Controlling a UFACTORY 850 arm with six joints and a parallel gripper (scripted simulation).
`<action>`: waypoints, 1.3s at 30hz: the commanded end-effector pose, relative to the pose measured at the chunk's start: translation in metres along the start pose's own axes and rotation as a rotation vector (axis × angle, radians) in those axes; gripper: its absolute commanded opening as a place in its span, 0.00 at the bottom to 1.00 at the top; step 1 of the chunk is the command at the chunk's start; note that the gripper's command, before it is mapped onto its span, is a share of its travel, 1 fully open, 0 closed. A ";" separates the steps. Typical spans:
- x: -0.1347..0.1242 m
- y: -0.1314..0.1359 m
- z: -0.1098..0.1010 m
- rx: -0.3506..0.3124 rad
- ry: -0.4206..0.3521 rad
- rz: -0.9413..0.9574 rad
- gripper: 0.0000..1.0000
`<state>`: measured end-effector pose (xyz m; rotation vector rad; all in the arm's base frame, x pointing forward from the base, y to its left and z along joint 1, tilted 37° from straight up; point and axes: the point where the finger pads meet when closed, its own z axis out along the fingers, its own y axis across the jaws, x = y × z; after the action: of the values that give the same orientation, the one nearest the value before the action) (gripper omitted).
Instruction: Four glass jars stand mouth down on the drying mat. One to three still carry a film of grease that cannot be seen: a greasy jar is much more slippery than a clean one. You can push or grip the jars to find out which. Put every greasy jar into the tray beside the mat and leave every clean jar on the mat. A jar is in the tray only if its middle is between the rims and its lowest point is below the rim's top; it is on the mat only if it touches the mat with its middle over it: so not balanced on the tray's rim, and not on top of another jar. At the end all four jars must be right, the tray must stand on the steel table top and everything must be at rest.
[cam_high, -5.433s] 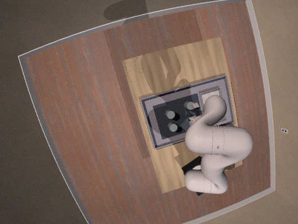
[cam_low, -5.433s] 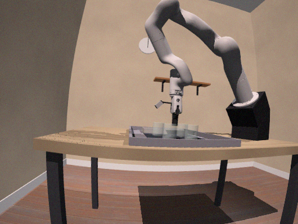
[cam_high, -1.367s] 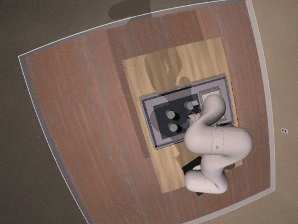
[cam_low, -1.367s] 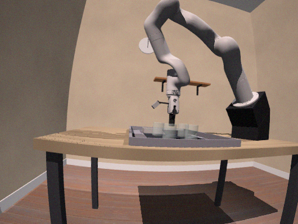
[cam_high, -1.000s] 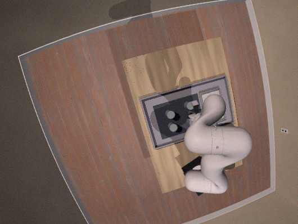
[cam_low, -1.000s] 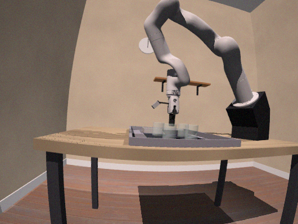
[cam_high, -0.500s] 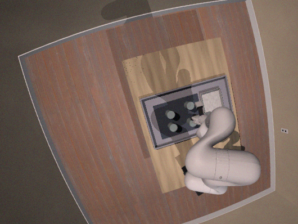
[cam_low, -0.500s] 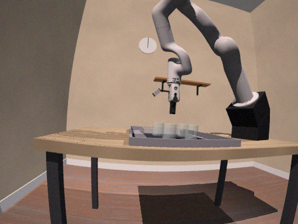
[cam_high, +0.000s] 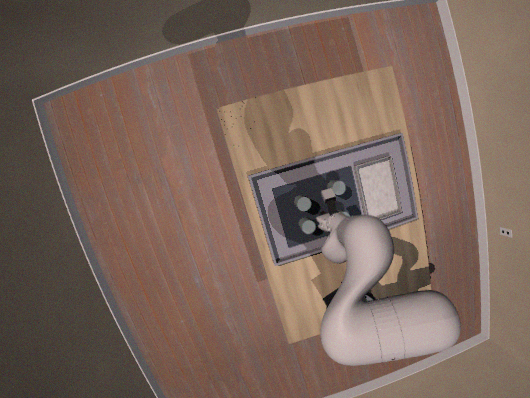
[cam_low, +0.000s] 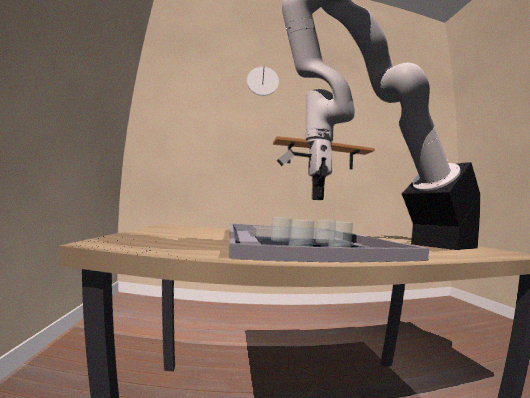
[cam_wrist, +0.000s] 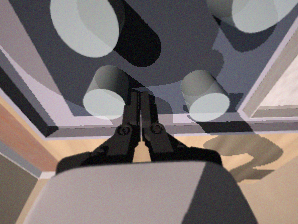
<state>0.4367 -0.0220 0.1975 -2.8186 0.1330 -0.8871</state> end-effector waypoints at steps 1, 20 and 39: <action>0.001 -0.019 0.000 -0.016 0.009 -0.001 0.00; 0.000 -0.060 0.049 -0.016 0.009 -0.001 0.00; -0.001 -0.059 0.077 -0.016 0.009 -0.001 0.00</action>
<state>0.4826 0.0473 0.1470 -2.8300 0.1408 -0.9020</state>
